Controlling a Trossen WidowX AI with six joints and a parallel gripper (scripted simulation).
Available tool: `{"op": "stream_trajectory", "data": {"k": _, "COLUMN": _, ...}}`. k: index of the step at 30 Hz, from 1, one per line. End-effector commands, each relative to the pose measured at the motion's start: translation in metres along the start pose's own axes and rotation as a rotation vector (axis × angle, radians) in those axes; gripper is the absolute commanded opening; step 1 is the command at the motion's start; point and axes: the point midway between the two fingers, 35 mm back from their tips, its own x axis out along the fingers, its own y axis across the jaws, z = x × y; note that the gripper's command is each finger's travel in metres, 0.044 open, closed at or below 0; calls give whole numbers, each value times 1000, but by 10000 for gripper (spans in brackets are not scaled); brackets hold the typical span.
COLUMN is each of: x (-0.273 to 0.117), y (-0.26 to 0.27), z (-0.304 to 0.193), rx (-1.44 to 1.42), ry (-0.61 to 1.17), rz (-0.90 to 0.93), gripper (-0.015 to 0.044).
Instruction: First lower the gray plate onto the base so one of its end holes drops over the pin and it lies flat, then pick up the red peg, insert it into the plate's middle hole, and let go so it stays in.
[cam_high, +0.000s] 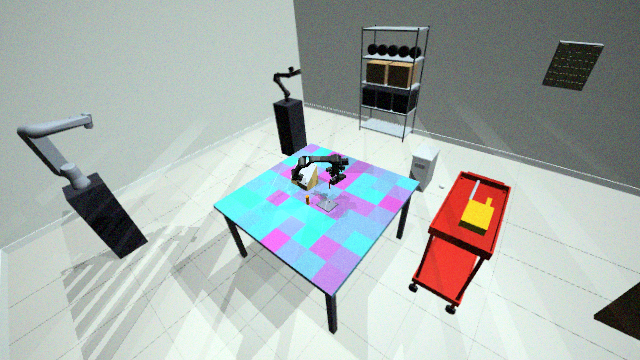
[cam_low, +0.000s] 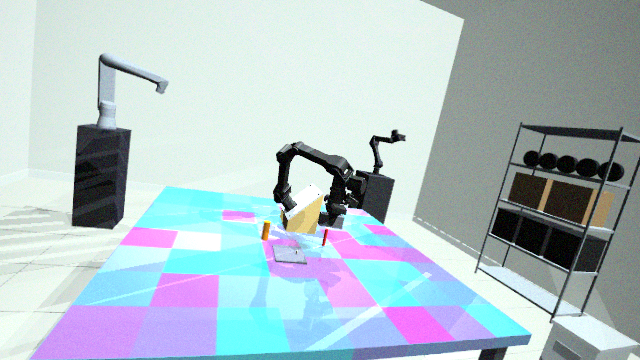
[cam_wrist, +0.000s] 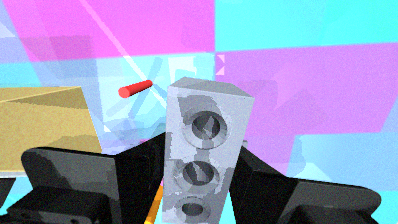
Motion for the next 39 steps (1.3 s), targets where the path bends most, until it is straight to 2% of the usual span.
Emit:
{"op": "stream_trajectory", "data": {"k": 1, "x": -6, "y": 0, "z": 0, "rx": 5, "ry": -6, "rz": 1, "gripper": 0}}
{"op": "stream_trajectory", "data": {"k": 39, "x": 49, "y": -38, "z": -98, "rx": 16, "ry": -18, "rz": 0, "gripper": 0}}
